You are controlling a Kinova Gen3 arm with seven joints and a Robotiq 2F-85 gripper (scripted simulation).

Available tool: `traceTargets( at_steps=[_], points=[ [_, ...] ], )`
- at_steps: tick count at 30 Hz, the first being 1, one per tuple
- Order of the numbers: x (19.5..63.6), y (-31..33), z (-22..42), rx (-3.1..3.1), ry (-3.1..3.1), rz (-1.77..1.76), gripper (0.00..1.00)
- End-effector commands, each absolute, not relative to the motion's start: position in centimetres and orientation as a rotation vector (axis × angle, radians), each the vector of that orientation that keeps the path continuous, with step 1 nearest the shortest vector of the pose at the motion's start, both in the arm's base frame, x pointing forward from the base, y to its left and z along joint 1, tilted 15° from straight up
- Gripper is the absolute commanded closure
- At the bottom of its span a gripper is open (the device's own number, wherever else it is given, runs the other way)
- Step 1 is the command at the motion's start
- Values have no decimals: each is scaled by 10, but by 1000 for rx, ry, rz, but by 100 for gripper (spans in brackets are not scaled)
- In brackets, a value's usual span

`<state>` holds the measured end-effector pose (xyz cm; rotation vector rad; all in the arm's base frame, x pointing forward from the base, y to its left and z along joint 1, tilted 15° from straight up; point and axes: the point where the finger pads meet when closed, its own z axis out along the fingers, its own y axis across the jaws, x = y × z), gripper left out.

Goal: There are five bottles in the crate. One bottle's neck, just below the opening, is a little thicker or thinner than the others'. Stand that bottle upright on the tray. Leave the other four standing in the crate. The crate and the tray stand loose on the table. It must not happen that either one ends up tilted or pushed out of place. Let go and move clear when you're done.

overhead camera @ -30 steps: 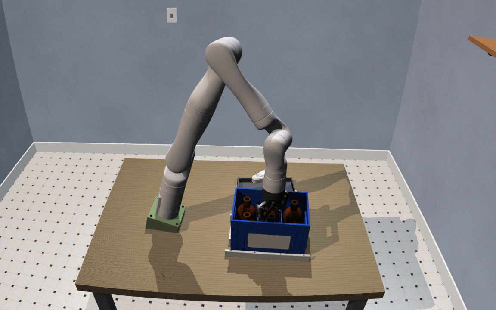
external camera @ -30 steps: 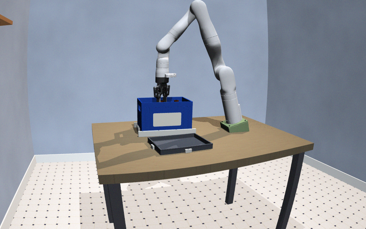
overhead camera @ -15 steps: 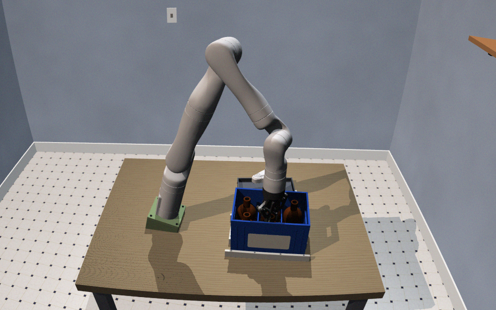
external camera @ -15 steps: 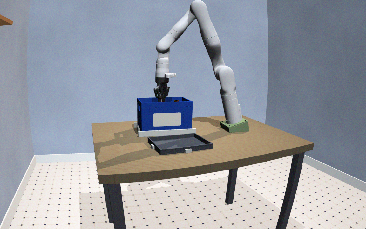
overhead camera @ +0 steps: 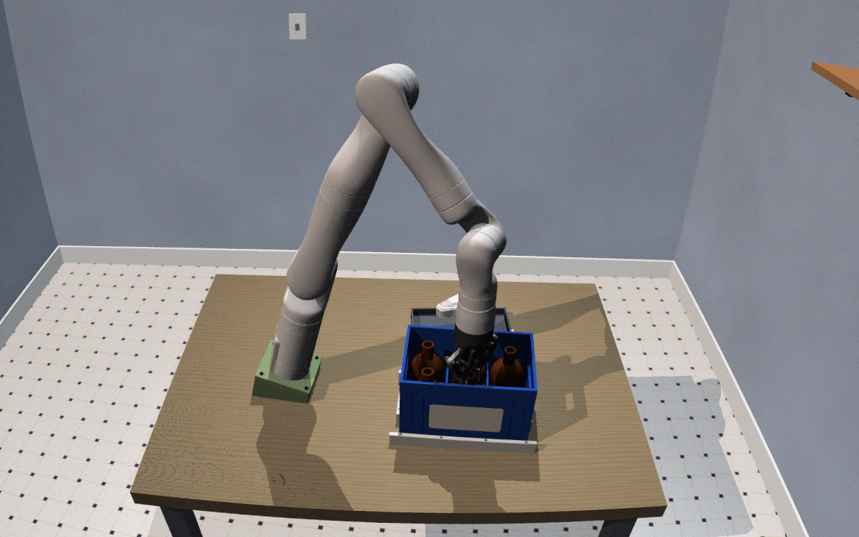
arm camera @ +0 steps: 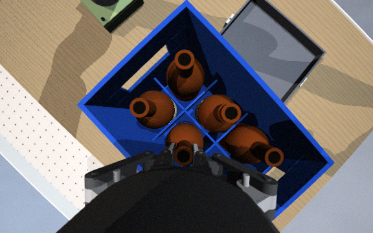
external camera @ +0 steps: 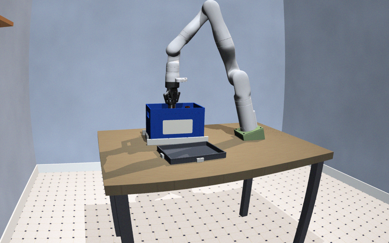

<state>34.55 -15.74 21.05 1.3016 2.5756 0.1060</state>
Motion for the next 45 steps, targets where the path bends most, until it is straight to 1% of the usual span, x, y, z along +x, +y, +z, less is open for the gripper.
traceTargets(
  at_steps=[1, 40, 41, 45],
  points=[
    [346, -157, 211, 1301, 2575, 106, 100],
    [346, -157, 211, 1301, 2575, 106, 100],
    [346, -157, 211, 1301, 2575, 106, 36],
    [346, -157, 211, 1301, 2575, 106, 36]
  ],
)
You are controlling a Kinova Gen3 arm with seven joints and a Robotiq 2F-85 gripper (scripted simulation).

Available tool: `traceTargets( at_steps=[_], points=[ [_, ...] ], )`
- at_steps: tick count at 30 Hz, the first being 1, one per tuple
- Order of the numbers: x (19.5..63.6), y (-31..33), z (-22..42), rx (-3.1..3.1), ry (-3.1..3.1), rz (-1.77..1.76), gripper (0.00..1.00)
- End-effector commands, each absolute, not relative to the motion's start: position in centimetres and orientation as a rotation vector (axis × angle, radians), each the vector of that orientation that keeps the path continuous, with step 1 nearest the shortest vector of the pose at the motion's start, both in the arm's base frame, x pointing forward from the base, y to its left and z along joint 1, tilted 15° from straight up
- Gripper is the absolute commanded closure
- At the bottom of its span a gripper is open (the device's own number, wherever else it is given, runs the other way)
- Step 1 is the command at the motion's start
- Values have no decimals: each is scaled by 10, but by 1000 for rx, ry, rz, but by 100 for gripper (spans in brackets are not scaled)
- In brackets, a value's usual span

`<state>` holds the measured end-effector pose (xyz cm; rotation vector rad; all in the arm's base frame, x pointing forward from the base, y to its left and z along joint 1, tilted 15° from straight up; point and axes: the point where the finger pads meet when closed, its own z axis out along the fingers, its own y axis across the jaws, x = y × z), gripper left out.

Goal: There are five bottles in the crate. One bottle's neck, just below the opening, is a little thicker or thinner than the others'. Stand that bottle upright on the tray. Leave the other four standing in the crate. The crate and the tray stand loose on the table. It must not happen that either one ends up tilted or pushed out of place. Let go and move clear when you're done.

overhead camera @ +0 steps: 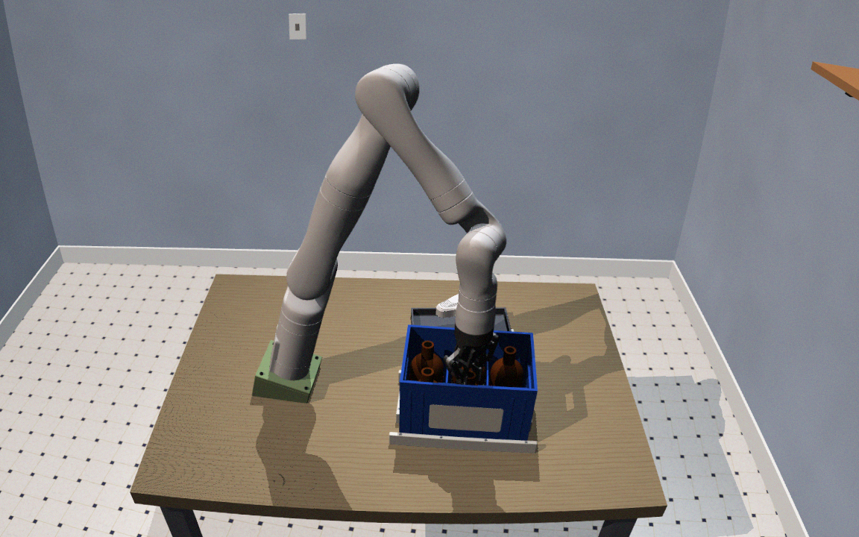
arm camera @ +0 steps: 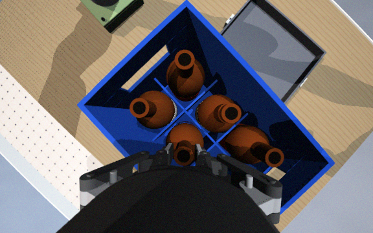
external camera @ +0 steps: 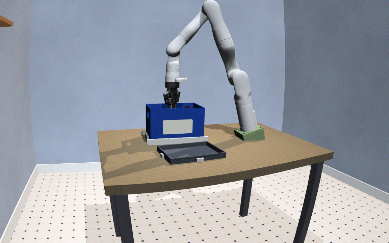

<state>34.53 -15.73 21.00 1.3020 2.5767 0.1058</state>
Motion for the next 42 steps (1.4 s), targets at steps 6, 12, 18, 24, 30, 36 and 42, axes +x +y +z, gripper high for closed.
traceTargets(
  at_steps=[6, 12, 18, 24, 30, 36, 42],
  points=[
    [346, -157, 211, 1301, 2575, 106, 36],
    [346, -157, 211, 1301, 2575, 106, 36],
    [346, -157, 211, 1301, 2575, 106, 36],
    [346, -157, 211, 1301, 2575, 106, 36],
    [346, -157, 211, 1301, 2575, 106, 36],
    [345, -157, 211, 1301, 2575, 106, 36],
    [343, -157, 219, 1301, 2575, 106, 36]
  ],
)
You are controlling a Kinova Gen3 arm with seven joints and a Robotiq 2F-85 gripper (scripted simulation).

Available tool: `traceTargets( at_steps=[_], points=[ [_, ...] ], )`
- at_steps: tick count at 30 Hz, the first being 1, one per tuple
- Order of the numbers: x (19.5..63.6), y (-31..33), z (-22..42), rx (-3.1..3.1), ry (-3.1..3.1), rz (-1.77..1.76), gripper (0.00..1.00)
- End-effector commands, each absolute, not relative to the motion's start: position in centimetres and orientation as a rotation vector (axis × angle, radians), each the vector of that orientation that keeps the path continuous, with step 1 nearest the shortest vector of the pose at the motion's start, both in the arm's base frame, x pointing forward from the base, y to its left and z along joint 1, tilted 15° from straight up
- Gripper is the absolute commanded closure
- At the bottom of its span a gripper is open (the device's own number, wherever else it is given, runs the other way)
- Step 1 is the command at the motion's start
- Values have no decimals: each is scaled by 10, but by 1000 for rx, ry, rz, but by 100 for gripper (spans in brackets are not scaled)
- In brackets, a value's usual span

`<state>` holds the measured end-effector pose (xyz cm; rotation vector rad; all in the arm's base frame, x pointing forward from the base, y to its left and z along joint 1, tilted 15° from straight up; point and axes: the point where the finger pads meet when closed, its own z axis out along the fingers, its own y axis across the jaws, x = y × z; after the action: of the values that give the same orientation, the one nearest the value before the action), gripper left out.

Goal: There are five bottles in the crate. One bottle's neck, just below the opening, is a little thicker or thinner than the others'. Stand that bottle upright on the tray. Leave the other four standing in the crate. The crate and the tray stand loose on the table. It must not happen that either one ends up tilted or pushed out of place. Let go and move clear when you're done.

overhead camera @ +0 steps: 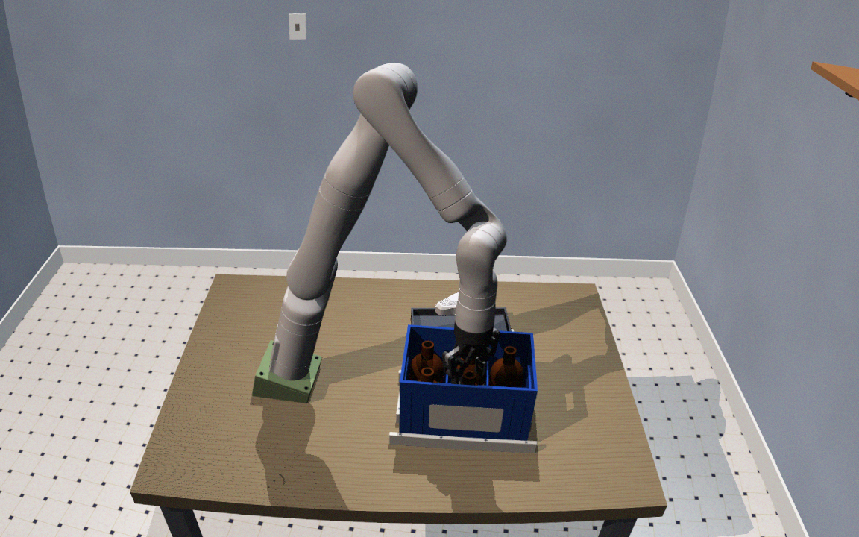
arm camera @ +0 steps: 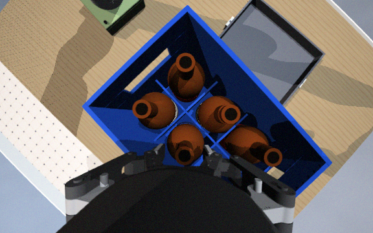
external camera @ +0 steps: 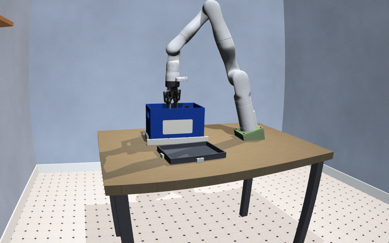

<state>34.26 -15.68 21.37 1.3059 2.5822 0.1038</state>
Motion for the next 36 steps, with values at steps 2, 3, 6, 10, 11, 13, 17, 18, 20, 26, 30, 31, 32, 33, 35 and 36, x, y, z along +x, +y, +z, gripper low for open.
traceTargets(
  at_steps=[2, 3, 6, 10, 11, 13, 17, 18, 20, 26, 30, 31, 32, 33, 35, 36],
  points=[
    [342, -157, 223, 1301, 2575, 106, 36],
    [342, -157, 225, 1301, 2575, 106, 36],
    [339, -156, 234, 1301, 2575, 106, 36],
    [338, -156, 240, 1301, 2575, 106, 36],
    [337, -156, 244, 1301, 2575, 106, 36],
    [335, -155, 251, 1301, 2575, 106, 36],
    [331, -155, 264, 1301, 2575, 106, 36],
    [330, -155, 268, 1301, 2575, 106, 36],
    [329, -154, 274, 1301, 2575, 106, 36],
    [326, -154, 284, 1301, 2575, 106, 36],
    [324, -153, 291, 1301, 2575, 106, 36],
    [324, -153, 292, 1301, 2575, 106, 36],
    [324, -153, 293, 1301, 2575, 106, 36],
    [324, -153, 293, 1301, 2575, 106, 36],
    [323, -153, 294, 1301, 2575, 106, 36],
    [323, -153, 294, 1301, 2575, 106, 36]
  ],
)
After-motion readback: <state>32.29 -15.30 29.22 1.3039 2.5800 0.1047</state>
